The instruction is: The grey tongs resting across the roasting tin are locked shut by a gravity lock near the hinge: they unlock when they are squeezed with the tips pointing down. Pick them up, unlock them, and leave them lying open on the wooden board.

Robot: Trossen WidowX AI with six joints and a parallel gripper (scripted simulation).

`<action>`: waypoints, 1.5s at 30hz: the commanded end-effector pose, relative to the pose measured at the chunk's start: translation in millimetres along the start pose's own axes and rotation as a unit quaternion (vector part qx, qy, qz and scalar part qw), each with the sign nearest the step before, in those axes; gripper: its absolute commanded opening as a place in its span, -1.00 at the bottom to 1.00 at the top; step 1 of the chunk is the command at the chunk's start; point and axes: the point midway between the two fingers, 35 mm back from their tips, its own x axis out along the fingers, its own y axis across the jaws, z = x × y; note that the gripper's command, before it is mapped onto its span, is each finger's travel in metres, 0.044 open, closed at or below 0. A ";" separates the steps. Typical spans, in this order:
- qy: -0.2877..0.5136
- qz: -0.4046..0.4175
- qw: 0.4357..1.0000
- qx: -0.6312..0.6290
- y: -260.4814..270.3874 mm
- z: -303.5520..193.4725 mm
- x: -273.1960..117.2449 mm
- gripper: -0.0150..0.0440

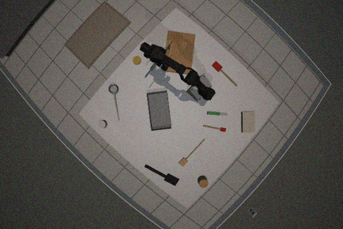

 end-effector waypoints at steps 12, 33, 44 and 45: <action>-0.008 -0.002 0.989 -0.151 -5.6 116.4 0.3 -1.00; -0.008 -0.014 0.970 -0.243 -23.0 185.3 10.0 -1.00; -0.094 0.002 0.961 -0.259 -9.7 185.1 17.3 -1.00; -0.103 0.004 0.960 -0.260 -8.4 185.0 17.9 -1.00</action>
